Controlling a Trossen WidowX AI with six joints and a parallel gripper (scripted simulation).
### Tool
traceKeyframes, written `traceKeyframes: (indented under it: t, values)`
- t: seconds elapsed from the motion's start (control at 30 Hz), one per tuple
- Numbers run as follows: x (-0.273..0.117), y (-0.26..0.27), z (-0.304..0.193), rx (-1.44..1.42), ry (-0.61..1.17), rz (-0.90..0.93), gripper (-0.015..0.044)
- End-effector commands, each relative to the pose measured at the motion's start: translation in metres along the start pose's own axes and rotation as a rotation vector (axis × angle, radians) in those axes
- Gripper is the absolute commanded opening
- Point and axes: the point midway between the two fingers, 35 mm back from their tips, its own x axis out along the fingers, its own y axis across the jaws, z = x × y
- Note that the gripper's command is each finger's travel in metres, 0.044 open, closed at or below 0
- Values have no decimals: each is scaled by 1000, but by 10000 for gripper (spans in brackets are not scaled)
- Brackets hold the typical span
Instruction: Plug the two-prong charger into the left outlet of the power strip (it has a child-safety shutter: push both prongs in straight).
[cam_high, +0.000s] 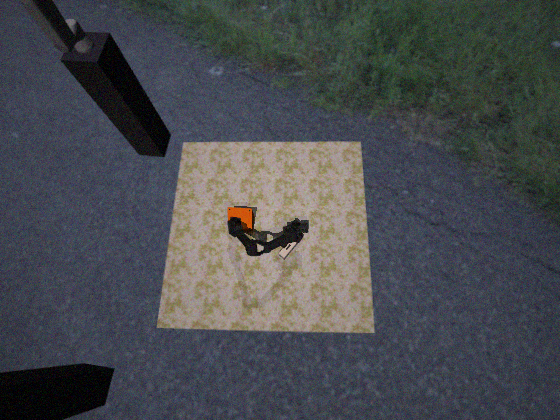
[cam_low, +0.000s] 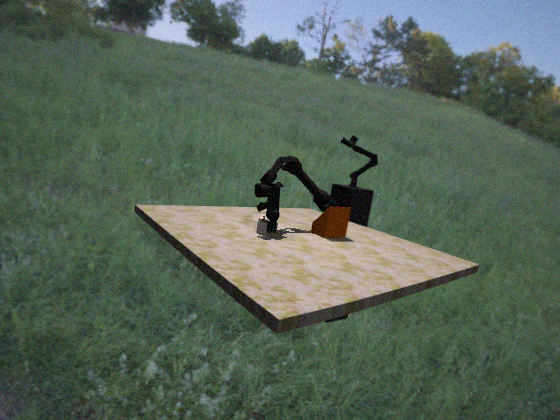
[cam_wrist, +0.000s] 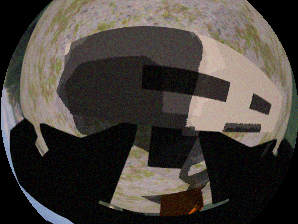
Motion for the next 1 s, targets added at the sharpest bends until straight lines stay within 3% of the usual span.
traceKeyframes:
  t: [0.0,0.07,0.97]
  values:
    - [0,0,1,3,-2,1,394]
    - [0,0,1,3,-3,1,440]
    - [1,0,-8,16,-18,1,440]
